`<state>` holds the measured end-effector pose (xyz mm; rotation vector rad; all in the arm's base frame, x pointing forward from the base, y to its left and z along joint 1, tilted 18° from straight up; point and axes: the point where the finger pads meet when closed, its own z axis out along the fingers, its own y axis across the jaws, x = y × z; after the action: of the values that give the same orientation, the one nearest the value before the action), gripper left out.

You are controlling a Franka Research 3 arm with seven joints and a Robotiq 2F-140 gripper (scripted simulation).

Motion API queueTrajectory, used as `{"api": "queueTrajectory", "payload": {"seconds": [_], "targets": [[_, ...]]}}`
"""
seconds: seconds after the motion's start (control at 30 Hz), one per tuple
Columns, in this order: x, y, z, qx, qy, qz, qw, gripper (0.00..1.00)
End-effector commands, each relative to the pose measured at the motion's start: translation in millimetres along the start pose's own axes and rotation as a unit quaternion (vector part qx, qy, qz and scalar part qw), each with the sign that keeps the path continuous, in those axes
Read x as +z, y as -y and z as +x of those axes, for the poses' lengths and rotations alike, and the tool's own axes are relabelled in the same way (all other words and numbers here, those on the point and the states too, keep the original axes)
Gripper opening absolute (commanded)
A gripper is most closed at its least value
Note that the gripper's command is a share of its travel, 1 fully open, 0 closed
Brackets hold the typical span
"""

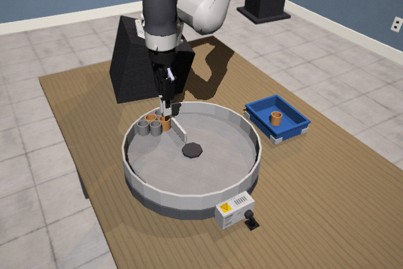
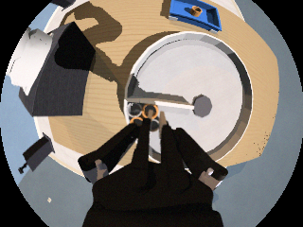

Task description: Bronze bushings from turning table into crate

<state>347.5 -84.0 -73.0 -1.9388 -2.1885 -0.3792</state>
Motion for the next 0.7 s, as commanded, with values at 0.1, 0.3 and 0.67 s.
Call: {"api": "queueTrajectory", "payload": {"seconds": [0.1, 0.3, 0.67], "targets": [[1.6, 0, 0, 0.002, 0.0, 0.001, 1.0, 0.1], [16.7, 0, 0, 0.002, 0.0, 0.001, 1.0, 0.1], [24.2, 0, 0, 0.002, 0.0, 0.001, 1.0, 0.1]]}}
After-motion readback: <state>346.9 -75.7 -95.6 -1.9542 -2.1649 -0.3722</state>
